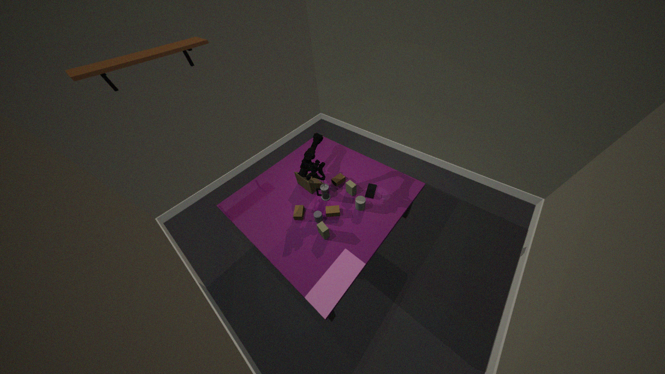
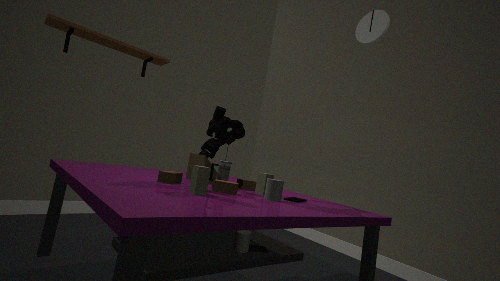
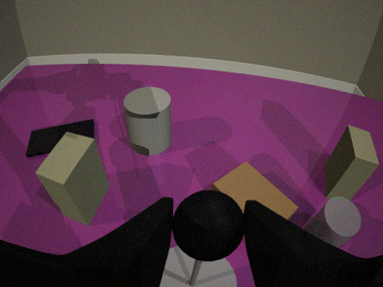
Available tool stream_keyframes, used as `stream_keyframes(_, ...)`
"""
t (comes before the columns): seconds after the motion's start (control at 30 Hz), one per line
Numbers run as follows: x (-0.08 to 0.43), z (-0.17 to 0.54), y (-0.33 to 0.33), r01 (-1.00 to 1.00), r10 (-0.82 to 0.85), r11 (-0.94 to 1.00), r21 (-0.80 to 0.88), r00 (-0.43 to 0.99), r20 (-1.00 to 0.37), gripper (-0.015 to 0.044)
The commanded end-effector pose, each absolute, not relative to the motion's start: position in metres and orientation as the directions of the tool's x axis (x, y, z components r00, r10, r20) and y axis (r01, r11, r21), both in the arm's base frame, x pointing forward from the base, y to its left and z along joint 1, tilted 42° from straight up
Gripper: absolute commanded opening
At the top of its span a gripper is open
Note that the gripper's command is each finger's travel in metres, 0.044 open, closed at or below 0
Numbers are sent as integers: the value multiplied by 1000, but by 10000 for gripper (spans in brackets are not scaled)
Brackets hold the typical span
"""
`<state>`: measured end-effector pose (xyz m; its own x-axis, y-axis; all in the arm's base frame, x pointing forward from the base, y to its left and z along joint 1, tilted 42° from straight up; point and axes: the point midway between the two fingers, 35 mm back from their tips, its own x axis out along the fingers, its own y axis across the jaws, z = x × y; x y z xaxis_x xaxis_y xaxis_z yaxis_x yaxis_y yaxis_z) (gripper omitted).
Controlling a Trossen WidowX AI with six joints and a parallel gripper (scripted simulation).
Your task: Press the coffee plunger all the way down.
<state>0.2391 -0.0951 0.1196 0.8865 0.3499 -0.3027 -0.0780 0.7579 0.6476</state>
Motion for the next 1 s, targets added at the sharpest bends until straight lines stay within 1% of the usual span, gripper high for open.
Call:
stream_keyframes(0.0, 239, 103, -87, -56, 354, 751, 658, 875, -330, 118)
stream_keyframes(0.97, 248, 65, -58, -55, 350, 750, 659, 879, -325, 118)
